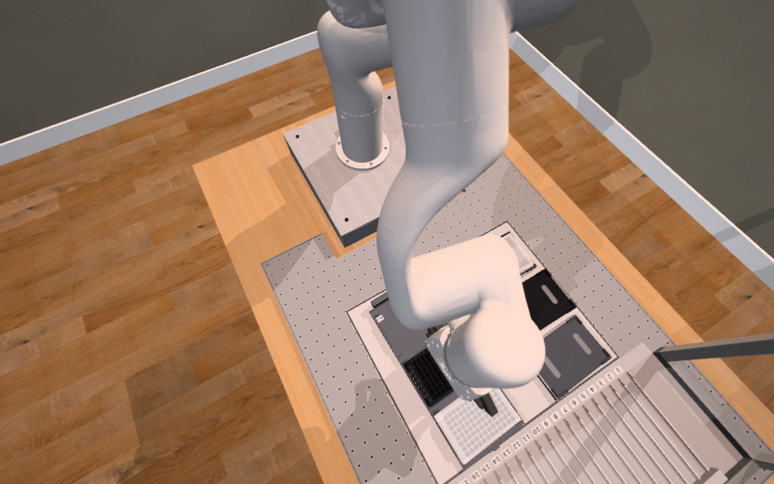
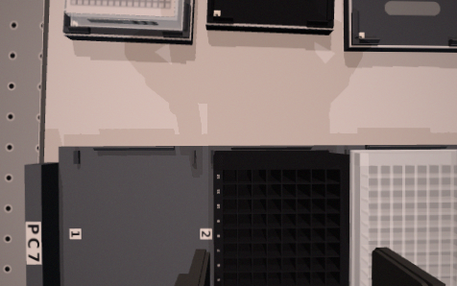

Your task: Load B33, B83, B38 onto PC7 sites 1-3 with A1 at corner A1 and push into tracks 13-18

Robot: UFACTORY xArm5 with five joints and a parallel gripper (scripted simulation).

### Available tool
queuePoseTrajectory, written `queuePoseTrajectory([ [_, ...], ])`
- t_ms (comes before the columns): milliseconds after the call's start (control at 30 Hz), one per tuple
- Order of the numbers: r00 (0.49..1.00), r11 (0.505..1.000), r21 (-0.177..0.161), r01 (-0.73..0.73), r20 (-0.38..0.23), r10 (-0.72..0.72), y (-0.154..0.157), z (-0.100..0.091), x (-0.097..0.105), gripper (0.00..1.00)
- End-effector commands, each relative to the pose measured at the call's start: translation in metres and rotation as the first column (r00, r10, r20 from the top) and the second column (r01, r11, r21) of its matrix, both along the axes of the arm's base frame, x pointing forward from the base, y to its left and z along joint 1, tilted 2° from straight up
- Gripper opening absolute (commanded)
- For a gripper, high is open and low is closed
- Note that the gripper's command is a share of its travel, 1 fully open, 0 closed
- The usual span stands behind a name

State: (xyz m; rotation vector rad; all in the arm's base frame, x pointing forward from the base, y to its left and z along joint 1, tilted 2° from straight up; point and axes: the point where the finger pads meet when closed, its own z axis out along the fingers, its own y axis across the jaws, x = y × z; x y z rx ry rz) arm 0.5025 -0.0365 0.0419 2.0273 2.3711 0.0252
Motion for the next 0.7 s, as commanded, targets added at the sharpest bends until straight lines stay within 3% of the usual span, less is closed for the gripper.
queuePoseTrajectory([
  [0, 1.0, 1.0, 0.012, 0.0, 0.005, 0.0, 0.0, 0.009, 0.001, 1.0],
  [667, 1.0, 1.0, 0.012, 0.0, 0.005, 0.0, 0.0, 0.039, 0.0, 1.0],
])
